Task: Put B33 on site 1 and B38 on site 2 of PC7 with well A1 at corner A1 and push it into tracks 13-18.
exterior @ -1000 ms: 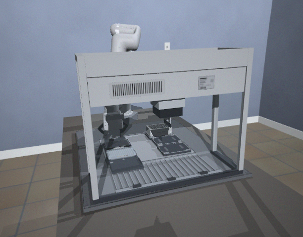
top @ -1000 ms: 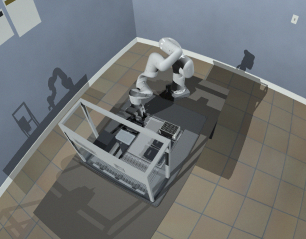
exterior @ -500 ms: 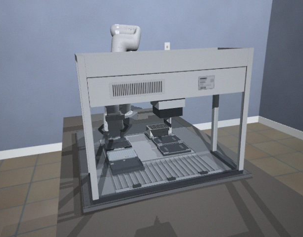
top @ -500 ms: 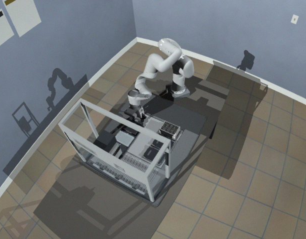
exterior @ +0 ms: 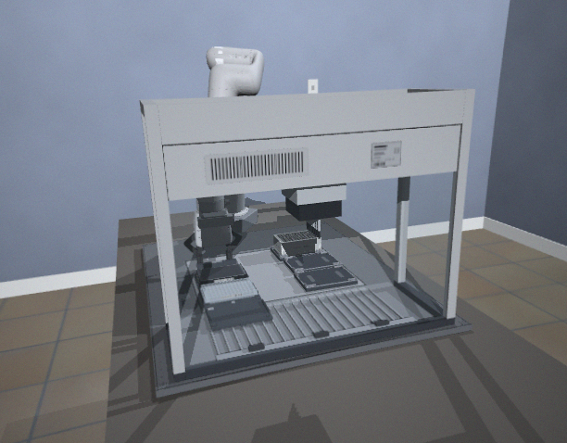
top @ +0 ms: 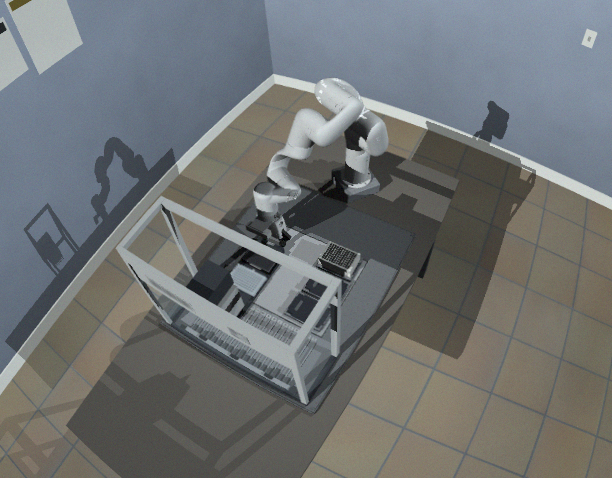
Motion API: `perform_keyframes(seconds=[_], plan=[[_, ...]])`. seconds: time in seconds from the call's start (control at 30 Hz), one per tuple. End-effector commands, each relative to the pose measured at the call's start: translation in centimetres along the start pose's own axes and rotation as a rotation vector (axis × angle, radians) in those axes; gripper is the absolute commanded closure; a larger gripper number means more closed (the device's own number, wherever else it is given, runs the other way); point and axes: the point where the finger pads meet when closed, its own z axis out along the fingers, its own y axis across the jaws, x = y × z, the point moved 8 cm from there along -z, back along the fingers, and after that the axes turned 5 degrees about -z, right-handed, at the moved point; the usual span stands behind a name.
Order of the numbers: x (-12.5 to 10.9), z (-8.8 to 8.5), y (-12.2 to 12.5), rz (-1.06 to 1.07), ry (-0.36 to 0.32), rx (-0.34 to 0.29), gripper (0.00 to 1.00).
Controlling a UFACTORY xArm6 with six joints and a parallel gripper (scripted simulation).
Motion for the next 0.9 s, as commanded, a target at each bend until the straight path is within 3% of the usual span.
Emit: perform_keyframes(seconds=[0.0, 0.87], plan=[[0.5, -0.1, 0.1, 0.000, 0.004, -0.002, 0.18], [2.9, -0.1, 0.3, 0.000, 0.004, -0.002, 0.18]])
